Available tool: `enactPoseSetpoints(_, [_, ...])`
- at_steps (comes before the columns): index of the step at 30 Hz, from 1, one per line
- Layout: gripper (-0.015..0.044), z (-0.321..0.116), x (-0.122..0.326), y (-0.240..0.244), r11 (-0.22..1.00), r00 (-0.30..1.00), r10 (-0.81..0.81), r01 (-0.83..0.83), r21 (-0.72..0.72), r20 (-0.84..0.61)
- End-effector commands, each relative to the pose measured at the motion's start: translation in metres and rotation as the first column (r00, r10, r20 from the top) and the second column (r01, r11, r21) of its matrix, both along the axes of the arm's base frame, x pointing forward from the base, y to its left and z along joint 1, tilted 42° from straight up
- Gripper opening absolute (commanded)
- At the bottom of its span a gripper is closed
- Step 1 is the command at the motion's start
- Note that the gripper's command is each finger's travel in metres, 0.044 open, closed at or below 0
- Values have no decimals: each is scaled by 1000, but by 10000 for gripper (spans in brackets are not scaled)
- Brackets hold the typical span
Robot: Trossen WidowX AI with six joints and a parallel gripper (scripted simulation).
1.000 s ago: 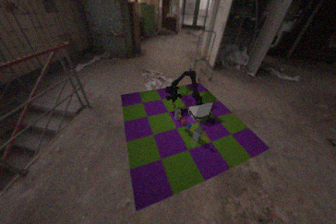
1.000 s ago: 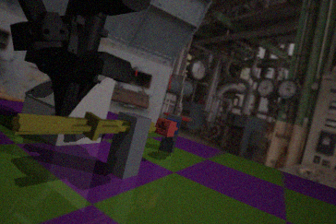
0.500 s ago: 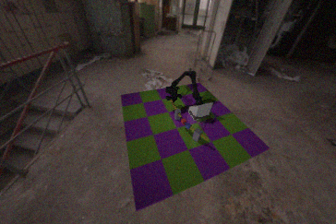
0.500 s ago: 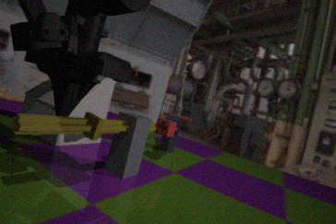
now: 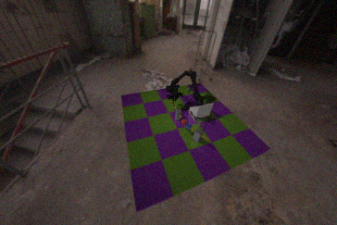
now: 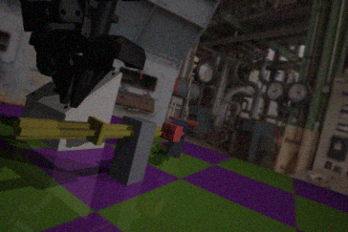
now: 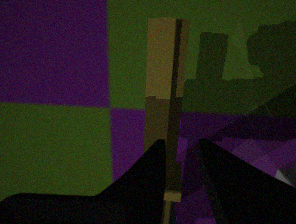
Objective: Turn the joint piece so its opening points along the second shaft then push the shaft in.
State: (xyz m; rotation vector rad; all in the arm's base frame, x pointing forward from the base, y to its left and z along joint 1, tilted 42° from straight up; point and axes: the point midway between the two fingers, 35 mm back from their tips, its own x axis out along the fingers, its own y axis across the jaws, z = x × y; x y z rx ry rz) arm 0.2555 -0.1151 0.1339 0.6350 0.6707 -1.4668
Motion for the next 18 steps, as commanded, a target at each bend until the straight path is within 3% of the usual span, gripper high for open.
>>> enactPoseSetpoints(1, [184,7,2,5,996,994,84,-85,1,-76])
enactPoseSetpoints(11, [440,21,5,21,944,898,328,-327,55,-294])
enactPoseSetpoints(18, [440,32,5,31,872,768,478,-475,122,-427])
